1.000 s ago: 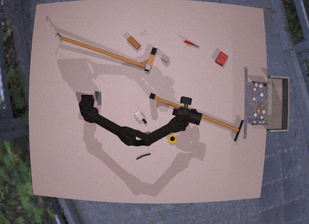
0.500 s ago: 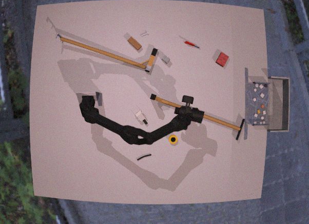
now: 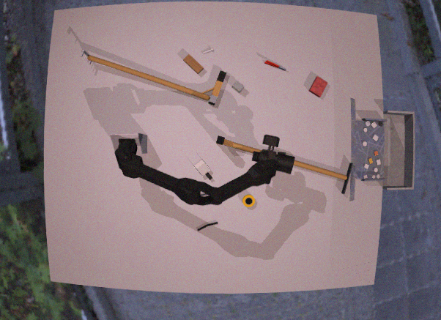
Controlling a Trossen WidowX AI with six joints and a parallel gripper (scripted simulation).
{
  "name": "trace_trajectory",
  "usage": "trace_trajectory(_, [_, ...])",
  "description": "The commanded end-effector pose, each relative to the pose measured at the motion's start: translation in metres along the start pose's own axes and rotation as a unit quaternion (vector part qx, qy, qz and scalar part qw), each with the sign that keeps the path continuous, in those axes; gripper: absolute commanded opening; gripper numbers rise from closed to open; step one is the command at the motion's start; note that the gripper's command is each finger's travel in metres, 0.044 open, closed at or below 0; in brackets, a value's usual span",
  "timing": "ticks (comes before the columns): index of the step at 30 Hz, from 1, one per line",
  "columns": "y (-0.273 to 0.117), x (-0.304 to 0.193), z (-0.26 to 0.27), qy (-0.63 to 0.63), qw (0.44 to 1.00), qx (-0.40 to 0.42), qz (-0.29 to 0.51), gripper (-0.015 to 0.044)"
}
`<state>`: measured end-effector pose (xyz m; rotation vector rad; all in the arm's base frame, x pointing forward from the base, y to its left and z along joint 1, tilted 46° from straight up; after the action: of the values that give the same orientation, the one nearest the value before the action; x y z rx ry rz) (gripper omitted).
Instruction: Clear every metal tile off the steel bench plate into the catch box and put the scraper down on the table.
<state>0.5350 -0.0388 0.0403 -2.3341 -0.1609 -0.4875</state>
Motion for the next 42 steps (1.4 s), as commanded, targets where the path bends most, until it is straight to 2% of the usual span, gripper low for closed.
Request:
trace_trajectory(1, [0.003,-0.001,0.007,0.0,1.0,0.002,0.002,0.0])
trace_trajectory(21, [0.003,-0.002,0.027,0.0,1.0,0.002,0.002,0.0])
trace_trajectory(38, [-0.058,0.013,0.022,0.0,1.0,0.002,-0.001,0.0])
trace_trajectory(42, [-0.06,0.013,0.022,0.0,1.0,0.002,-0.001,0.0])
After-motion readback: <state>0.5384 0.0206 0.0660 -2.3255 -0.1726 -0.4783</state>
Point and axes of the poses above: the point midway between the two fingers, 35 mm back from their tips, its own y axis out along the fingers, its own z axis across the jaws, x = y × z, the point moved 7 cm from there along -y, back along the fingers, and after that the axes turned 5 degrees about y, right-handed, at the moved point
